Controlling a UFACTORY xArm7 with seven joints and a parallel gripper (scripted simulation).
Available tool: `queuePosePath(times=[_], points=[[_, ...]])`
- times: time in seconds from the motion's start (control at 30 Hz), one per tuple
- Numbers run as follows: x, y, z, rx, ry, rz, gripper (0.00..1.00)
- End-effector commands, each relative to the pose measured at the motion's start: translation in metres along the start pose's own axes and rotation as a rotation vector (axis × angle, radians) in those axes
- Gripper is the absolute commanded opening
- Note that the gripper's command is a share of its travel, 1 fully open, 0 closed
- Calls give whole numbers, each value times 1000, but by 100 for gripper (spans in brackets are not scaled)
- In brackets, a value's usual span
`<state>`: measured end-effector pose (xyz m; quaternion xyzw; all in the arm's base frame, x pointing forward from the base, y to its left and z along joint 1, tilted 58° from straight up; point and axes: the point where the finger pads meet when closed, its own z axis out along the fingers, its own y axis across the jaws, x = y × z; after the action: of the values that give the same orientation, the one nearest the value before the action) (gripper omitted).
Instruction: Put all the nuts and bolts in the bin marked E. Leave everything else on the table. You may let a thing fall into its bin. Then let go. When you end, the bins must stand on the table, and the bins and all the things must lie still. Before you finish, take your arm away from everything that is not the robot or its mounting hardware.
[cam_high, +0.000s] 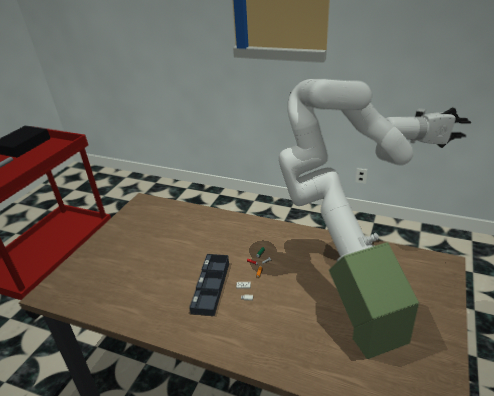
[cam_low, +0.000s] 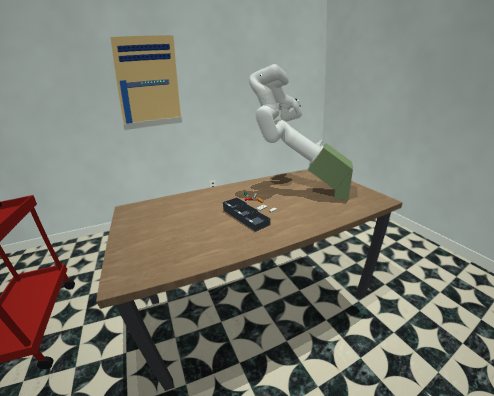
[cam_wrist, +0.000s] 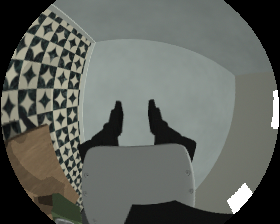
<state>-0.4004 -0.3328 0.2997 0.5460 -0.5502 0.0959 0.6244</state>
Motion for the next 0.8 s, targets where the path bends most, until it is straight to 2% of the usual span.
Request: queuePosePath(times=[0.0,0.23,0.3,0.77], points=[[3,-37,8,-10,1,2,7],[9,-95,18,-10,1,2,7],[9,-95,18,-10,1,2,7],[20,-209,37,-10,1,1,7]])
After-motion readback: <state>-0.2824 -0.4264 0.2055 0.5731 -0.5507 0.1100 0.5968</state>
